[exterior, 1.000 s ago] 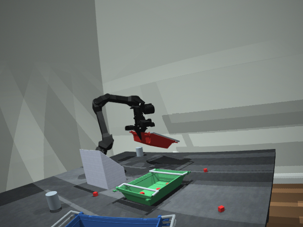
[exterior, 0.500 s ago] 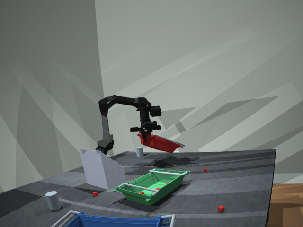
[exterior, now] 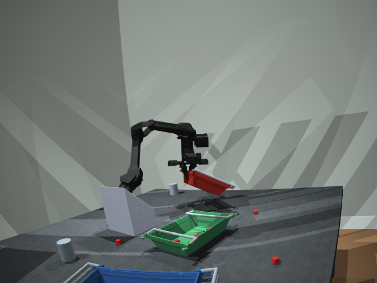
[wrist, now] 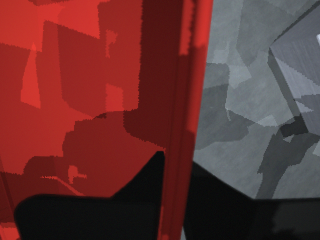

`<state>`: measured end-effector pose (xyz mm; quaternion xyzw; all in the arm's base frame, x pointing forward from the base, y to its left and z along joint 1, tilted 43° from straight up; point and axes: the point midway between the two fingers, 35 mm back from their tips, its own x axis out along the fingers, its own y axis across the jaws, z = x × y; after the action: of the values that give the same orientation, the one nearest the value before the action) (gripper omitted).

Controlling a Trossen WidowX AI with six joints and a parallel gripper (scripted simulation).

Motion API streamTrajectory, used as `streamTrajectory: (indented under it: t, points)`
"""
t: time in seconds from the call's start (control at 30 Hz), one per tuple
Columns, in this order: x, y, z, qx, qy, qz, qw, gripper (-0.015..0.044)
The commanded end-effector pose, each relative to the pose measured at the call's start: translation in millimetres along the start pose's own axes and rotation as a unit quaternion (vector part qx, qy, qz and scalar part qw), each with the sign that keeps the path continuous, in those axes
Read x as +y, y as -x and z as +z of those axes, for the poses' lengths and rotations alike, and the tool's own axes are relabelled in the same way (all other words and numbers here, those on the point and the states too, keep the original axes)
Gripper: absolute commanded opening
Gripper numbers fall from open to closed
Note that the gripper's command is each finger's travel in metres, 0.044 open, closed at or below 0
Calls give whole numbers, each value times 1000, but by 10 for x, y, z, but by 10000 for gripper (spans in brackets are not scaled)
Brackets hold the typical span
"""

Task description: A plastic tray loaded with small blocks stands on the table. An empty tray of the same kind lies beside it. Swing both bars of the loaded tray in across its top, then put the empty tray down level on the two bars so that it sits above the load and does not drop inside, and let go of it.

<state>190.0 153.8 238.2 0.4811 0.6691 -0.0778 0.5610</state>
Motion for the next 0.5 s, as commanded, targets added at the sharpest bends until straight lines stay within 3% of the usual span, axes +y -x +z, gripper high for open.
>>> streamTrajectory:
  t: [0.0, 0.47]
  points:
    - [82, 32, 164, -6, -21, 7, 1000, 0]
    - [126, -50, 733, -9, -100, -9, 995, 0]
